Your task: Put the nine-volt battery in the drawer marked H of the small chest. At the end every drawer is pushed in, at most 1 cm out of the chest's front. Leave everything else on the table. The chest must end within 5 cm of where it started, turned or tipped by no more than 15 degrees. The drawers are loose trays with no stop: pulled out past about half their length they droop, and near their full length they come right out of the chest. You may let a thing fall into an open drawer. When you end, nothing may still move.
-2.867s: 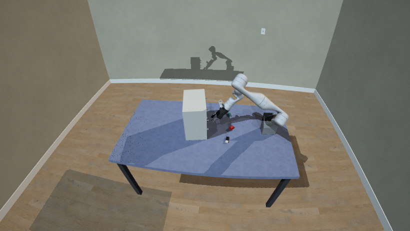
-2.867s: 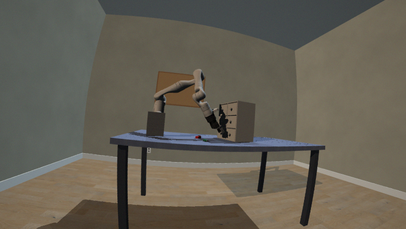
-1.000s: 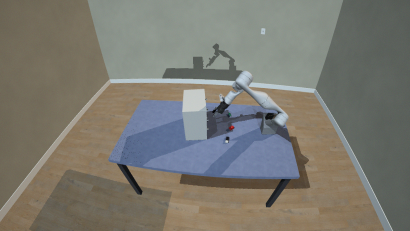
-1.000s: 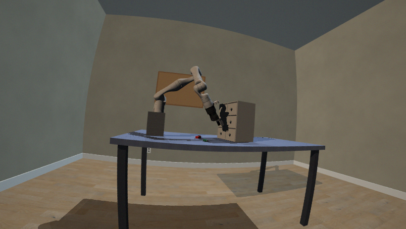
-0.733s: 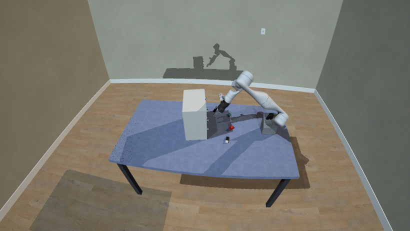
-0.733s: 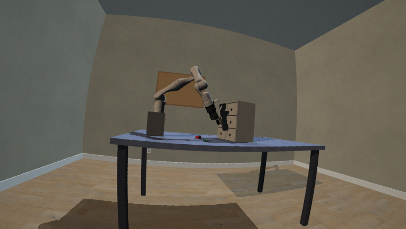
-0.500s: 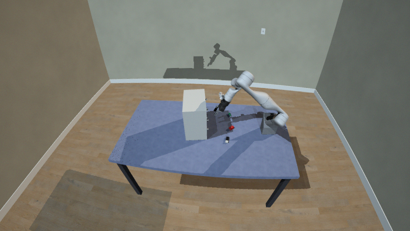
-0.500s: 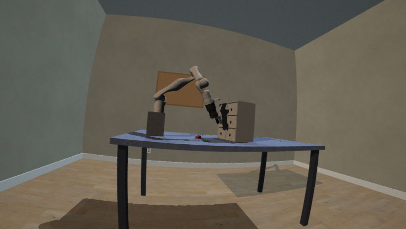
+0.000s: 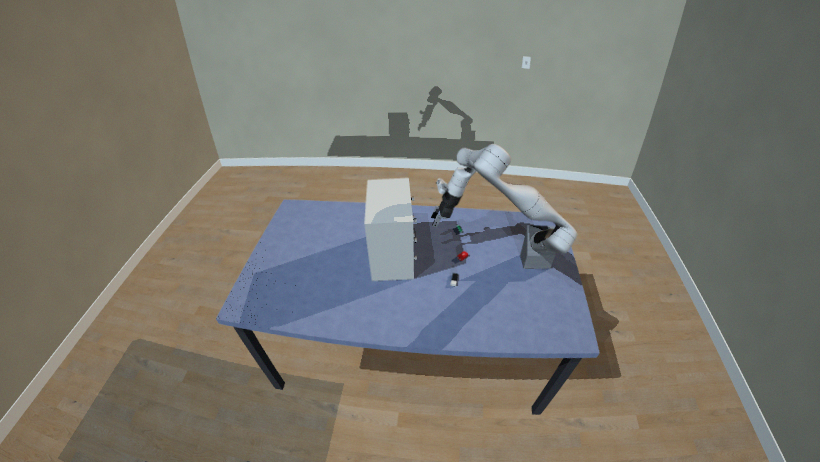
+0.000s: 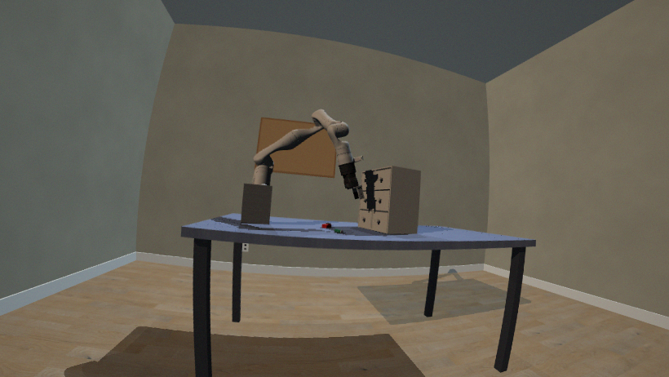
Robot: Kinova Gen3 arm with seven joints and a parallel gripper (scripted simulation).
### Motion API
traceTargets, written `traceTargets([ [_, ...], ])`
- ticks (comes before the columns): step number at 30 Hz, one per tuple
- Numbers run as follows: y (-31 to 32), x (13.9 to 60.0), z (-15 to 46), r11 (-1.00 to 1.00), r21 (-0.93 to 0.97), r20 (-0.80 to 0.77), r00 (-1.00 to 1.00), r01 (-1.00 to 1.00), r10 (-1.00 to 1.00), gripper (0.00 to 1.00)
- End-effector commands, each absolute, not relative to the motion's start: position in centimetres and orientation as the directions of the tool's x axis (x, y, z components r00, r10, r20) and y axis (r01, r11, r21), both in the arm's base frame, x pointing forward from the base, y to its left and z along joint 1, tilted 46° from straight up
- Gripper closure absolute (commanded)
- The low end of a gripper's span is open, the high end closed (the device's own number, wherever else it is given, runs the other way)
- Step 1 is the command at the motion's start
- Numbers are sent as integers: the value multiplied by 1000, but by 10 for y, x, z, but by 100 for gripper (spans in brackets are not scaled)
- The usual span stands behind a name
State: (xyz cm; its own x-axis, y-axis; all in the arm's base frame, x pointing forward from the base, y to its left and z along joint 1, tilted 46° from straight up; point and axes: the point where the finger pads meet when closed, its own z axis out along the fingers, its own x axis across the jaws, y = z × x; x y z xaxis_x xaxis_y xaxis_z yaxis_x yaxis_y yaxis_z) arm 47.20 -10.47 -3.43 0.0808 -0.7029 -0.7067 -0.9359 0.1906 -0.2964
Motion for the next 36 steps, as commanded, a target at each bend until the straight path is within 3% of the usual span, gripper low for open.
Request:
traceTargets([
  [1, -110, 475, -23, 161, -282, -705, 91, -946, -703, 0],
  [36, -146, 441, 7, -40, -88, -703, 91, -995, -705, 0],
])
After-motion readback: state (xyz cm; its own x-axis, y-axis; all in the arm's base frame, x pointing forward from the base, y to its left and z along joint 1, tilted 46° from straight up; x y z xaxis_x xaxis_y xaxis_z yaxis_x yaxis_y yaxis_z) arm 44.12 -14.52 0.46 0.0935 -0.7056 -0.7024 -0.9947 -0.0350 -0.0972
